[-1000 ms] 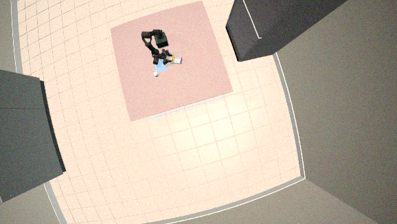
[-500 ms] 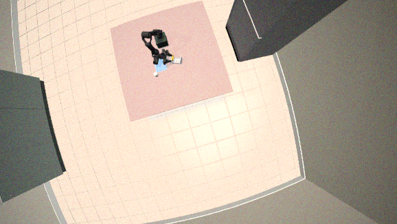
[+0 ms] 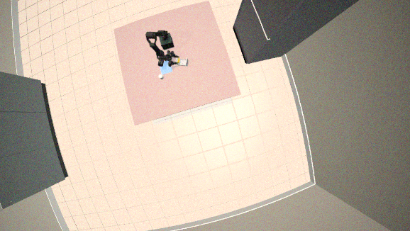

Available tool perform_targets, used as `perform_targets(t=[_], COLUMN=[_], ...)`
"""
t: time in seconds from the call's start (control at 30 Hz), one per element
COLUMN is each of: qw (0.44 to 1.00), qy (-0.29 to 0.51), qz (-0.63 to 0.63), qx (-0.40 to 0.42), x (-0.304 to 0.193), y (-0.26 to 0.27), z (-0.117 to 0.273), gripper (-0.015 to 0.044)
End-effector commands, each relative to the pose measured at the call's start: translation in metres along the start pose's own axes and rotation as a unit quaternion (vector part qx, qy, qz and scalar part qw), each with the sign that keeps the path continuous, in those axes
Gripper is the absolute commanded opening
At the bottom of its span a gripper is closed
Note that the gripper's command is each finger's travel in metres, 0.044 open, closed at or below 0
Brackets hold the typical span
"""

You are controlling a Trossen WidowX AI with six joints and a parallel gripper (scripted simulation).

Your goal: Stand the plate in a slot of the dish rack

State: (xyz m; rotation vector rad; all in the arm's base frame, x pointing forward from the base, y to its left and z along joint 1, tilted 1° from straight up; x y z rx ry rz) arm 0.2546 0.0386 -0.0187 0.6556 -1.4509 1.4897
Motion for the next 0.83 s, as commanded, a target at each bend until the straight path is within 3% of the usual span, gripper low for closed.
perform_targets(t=[0.0,0.27,0.5,0.8], qw=[1.0,1.0,1.0,0.985], qy=[-0.001,-0.005,0.001,0.098], qz=[-0.001,-0.019,-0.028,-0.138], qx=[-0.001,-0.001,0.002,0.037], x=[0.023,0.091,0.093,0.097], y=[-0.02,-0.056,-0.058,-0.069], z=[0.004,0.016,0.016,0.015], gripper=[0.04,0.04,0.04,0.04])
Point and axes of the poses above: the point midway between the two fingers, 35 mm back from their tips, its own z axis back along the fingers, its own y axis across the jaws, x = y × z, the point moved 6 cm from there along z, back along the fingers, and after that the axes turned 10 degrees about z, right-handed, at the moved point
